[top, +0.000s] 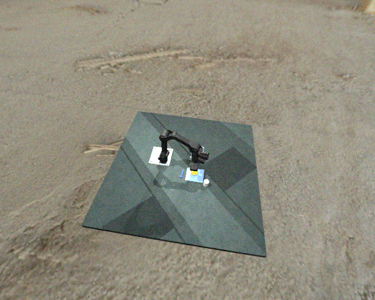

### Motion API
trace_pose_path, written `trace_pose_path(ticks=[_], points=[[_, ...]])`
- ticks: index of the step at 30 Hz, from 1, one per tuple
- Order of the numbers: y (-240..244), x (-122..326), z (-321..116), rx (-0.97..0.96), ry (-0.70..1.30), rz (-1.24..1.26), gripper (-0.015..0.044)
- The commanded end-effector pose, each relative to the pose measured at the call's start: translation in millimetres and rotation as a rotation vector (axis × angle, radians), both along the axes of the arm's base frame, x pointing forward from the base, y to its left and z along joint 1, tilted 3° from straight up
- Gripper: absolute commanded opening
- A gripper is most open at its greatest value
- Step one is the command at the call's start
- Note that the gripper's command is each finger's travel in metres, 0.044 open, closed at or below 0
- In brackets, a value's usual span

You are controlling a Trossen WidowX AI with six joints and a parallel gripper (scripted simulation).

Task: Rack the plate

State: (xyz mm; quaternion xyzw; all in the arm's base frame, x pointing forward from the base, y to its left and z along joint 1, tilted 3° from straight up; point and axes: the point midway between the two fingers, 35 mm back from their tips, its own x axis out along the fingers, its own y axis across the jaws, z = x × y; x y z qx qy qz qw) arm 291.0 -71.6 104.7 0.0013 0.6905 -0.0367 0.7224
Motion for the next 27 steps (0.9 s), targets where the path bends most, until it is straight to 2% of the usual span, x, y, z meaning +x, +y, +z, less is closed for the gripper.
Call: trace_pose_path(ticks=[1,27], points=[[-17,-1,-10,-0.012,0.039,-0.011,0.04],[-19,1,-48,-0.012,0.039,-0.011,0.04]])
